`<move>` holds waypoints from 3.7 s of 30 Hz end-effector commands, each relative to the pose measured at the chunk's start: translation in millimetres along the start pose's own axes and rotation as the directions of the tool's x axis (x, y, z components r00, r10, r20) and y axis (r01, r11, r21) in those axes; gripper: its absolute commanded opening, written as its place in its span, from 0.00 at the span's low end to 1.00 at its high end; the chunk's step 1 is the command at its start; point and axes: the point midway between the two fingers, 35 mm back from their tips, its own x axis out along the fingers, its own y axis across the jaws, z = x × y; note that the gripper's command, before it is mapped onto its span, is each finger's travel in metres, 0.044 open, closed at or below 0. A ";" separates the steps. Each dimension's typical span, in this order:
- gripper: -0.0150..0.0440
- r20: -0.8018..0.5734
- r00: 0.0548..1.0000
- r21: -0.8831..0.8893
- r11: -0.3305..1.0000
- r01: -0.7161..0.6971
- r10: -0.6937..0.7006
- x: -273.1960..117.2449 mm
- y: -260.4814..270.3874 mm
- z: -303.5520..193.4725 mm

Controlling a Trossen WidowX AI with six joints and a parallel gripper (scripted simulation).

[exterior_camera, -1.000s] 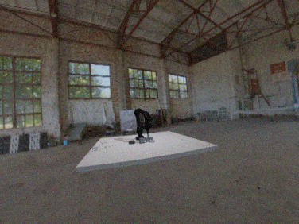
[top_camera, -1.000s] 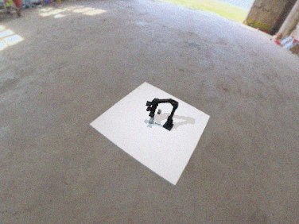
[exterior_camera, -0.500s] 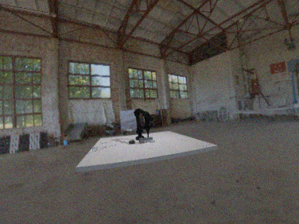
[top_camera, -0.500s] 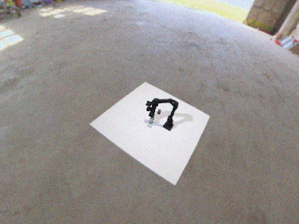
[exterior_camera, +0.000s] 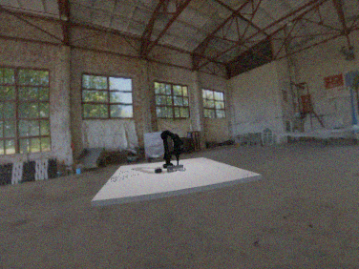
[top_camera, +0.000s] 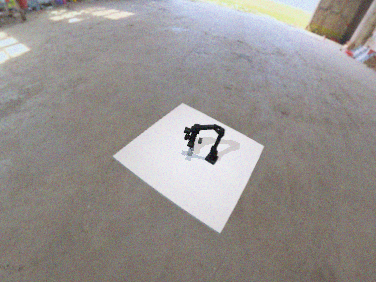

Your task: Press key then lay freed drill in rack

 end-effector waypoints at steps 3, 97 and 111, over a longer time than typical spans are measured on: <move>0.25 -0.038 0.999 0.001 1.000 0.007 -0.007 13.1 -2.6 -7.5; 1.00 -0.038 0.999 -0.999 0.001 -0.038 -0.020 51.7 -166.5 -4.9; 1.00 -0.038 0.999 -0.999 0.001 -0.038 -0.020 74.3 -161.2 -5.4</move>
